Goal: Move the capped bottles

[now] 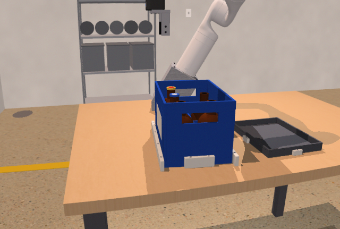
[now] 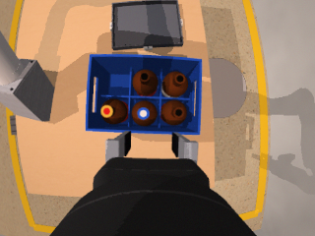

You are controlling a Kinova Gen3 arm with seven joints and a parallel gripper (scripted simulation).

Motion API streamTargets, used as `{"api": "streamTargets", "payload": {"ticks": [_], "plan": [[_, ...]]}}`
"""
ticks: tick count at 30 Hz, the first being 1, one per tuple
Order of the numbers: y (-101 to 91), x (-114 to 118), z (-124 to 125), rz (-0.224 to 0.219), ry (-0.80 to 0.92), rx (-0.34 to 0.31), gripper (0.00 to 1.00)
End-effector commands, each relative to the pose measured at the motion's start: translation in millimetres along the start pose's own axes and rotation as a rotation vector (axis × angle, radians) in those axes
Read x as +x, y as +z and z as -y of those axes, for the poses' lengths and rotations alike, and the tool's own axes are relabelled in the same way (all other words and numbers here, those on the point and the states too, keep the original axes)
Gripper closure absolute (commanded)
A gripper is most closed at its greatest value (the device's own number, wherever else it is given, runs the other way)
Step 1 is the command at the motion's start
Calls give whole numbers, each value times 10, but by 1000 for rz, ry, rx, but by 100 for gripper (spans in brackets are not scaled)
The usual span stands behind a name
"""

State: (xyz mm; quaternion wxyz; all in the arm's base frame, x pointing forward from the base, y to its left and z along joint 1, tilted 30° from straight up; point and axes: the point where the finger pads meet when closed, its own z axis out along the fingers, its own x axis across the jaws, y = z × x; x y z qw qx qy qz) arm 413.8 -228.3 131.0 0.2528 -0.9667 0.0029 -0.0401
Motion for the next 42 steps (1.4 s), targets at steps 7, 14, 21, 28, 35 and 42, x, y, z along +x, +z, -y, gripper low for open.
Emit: {"api": "streamTargets", "payload": {"ticks": [7,14,21,28,35,42], "plan": [[269,-115,27,1,5,4,0],[388,-165,13,-2,4,3,0],[620,-181,19,0,5,4,0],[853,-198,25,2,5,5,0],[930,-191,14,-3,5,4,0],[1096,-194,16,0,5,5,0]]}}
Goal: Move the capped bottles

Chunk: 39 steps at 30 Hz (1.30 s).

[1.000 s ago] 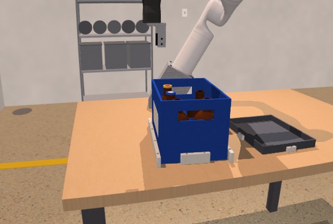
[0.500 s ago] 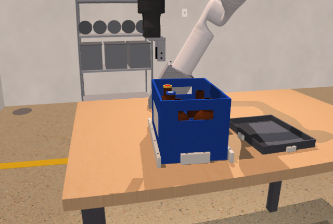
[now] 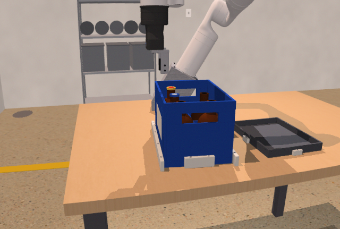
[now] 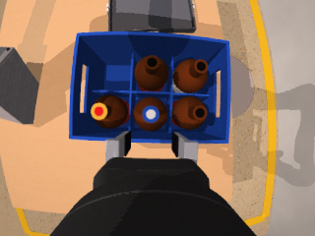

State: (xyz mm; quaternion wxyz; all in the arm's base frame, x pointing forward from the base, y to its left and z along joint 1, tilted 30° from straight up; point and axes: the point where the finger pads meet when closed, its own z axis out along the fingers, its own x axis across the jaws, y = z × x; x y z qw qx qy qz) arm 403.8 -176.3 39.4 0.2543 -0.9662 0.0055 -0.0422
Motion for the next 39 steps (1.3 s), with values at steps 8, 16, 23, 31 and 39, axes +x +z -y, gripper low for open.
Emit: {"api": "streamTargets", "payload": {"ticks": [8,16,23,31,39], "plan": [[123,-9,2,5,1,2,0],[140,-12,2,7,1,2,0],[138,-11,0,7,1,2,0],[133,-7,-5,7,1,2,0],[133,-7,-5,7,1,2,0]]}}
